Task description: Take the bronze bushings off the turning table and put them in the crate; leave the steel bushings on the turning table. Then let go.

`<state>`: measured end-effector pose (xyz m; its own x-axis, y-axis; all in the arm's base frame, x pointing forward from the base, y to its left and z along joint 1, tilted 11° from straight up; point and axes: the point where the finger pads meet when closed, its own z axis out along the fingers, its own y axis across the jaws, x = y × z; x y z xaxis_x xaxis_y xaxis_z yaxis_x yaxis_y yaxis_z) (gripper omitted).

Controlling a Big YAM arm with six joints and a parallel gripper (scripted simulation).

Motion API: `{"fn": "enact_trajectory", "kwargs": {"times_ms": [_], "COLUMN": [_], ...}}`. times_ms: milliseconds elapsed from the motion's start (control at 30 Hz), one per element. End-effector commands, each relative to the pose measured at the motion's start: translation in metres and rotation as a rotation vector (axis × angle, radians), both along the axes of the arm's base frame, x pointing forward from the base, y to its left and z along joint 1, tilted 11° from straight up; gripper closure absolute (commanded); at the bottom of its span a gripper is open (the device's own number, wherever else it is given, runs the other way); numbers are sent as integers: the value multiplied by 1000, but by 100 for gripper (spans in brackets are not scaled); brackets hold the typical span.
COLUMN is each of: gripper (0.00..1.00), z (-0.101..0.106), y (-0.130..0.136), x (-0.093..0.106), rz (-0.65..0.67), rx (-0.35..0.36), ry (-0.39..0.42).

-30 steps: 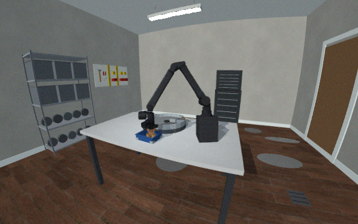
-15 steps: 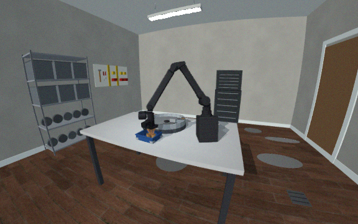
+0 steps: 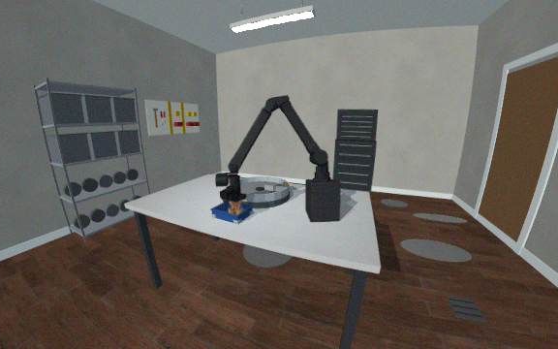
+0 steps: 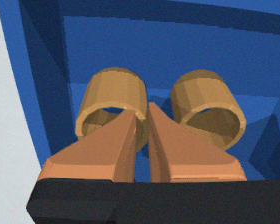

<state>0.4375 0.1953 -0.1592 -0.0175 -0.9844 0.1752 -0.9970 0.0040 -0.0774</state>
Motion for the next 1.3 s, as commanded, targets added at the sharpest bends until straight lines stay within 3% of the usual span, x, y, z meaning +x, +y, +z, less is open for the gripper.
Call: {"fn": "enact_trajectory", "kwargs": {"times_ms": [0,133,333,400,1267], "gripper": [100,100,100,100,100], "z": [3,10,2,15,11], "y": [3,7,5,10,6], "x": [17,24,21,27,22], "rz": [3,4,3,7,6], "rx": [15,26,18,31,23], "ry": [-27,-47,-33,-57,-42]}}
